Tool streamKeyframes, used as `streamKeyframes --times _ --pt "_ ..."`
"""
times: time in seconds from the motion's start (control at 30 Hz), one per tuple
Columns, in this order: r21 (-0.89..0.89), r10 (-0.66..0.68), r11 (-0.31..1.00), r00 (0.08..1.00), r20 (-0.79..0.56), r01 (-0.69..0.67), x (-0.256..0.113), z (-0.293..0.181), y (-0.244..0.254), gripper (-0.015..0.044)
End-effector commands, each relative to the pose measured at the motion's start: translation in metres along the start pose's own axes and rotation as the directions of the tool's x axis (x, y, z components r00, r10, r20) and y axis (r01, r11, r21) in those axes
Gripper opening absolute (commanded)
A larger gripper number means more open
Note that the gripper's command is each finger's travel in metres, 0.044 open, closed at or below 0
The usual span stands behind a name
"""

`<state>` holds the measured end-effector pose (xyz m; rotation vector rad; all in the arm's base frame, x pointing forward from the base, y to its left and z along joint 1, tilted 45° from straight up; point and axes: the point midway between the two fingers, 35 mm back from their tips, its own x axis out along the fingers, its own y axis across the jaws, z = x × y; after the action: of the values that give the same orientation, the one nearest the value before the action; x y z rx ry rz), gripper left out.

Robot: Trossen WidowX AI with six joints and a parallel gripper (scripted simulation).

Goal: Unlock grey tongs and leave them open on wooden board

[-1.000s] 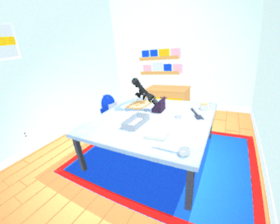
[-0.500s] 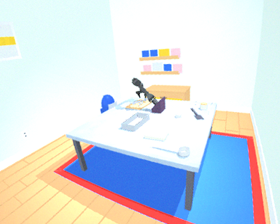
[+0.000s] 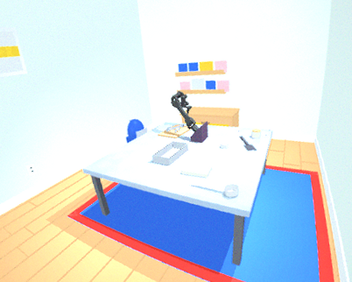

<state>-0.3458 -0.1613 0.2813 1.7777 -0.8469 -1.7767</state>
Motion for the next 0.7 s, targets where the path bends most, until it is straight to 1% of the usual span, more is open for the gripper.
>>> streamKeyframes --times 0.0,0.07,0.27,0.67 --pt "-0.008 0.011 1.000 1.000 0.002 -0.011 -0.009 0.009 -0.002 0.0440" --pt "-0.006 0.008 1.000 1.000 0.011 -0.008 -0.012 0.009 -0.002 0.0440" --pt "0.022 -0.029 0.999 0.992 0.124 0.026 -0.046 -0.001 0.003 0.0440" --pt "0.022 -0.029 0.999 0.992 0.124 0.026 -0.046 -0.001 0.003 0.0440"
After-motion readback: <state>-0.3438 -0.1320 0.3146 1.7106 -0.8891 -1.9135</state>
